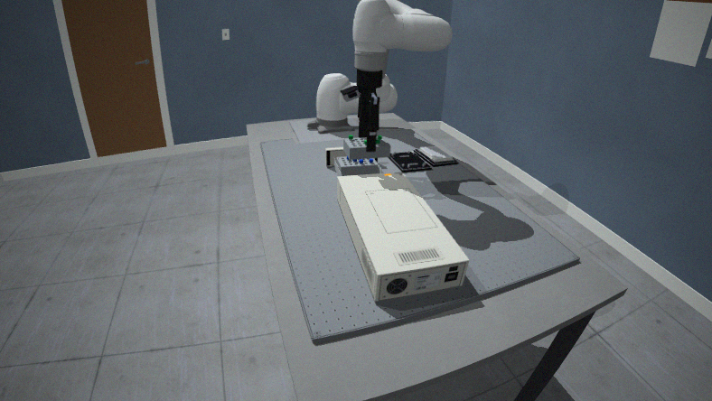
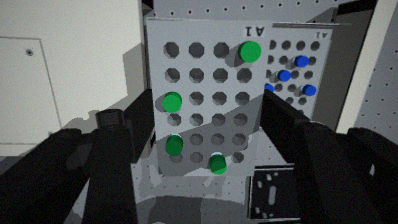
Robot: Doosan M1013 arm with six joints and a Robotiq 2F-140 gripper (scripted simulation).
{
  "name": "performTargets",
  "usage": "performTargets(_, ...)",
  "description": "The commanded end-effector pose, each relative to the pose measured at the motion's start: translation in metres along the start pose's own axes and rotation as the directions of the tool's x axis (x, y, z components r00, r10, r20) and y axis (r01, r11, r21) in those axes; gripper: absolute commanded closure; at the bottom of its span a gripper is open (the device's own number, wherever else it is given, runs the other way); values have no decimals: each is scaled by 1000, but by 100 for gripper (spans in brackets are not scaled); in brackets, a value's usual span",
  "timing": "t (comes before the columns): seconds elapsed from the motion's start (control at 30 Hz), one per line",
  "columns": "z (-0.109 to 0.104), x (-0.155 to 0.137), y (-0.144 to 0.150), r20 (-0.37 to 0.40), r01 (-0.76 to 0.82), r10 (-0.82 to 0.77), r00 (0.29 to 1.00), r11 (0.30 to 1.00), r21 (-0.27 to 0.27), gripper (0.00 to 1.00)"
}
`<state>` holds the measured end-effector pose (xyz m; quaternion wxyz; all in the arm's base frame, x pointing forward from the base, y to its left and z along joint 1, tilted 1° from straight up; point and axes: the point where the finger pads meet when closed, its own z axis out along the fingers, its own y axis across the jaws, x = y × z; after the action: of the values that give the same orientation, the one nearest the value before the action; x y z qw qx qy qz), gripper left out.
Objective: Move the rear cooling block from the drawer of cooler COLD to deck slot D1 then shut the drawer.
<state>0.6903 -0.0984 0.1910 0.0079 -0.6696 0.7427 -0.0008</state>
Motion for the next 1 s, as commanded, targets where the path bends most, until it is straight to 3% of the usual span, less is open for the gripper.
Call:
performTargets(0.0,0,-4,3,1,51,-51,999,999,2,90)
performTargets(0.6,0,-36,27,0,436,-436,900,900,2,90)
performTargets(0.97,0,-59,45,0,678,-678,735,735,2,90)
